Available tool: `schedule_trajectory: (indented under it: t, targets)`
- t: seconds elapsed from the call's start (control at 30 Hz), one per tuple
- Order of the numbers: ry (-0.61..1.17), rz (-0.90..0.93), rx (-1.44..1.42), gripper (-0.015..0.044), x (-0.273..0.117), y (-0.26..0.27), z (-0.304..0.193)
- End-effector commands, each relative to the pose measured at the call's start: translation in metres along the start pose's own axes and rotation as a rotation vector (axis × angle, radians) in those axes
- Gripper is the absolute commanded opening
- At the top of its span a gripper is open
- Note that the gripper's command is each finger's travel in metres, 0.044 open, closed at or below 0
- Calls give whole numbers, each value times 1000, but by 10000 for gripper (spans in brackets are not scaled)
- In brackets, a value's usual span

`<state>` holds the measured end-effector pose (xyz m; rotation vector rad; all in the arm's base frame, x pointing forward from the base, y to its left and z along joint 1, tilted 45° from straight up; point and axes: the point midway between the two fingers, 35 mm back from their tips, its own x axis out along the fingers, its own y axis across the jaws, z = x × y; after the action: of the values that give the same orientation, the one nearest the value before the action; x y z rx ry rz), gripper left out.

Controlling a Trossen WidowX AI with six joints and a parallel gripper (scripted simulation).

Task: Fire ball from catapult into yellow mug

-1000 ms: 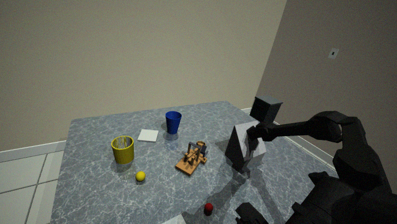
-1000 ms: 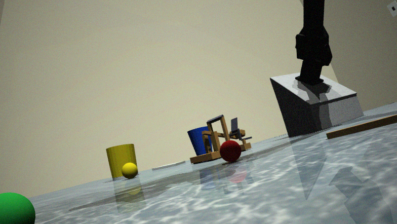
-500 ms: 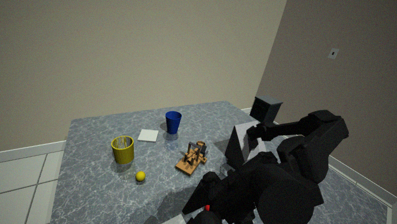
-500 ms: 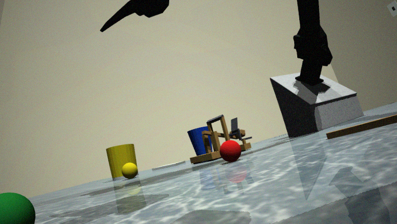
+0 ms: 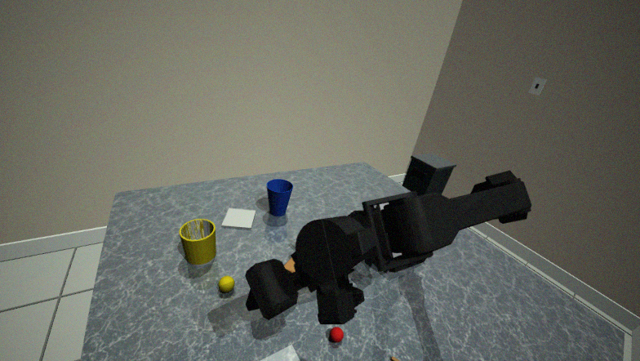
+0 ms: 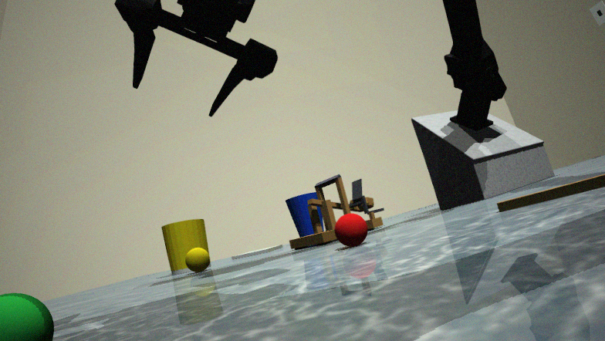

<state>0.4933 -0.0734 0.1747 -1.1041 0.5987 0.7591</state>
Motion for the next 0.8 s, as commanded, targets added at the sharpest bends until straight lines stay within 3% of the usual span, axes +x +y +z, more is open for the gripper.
schedule_trajectory:
  t: [0.0,0.77]
  targets:
    - [-8,83,109,440,13,25,-21]
    - [-42,436,741,440,35,142,-100]
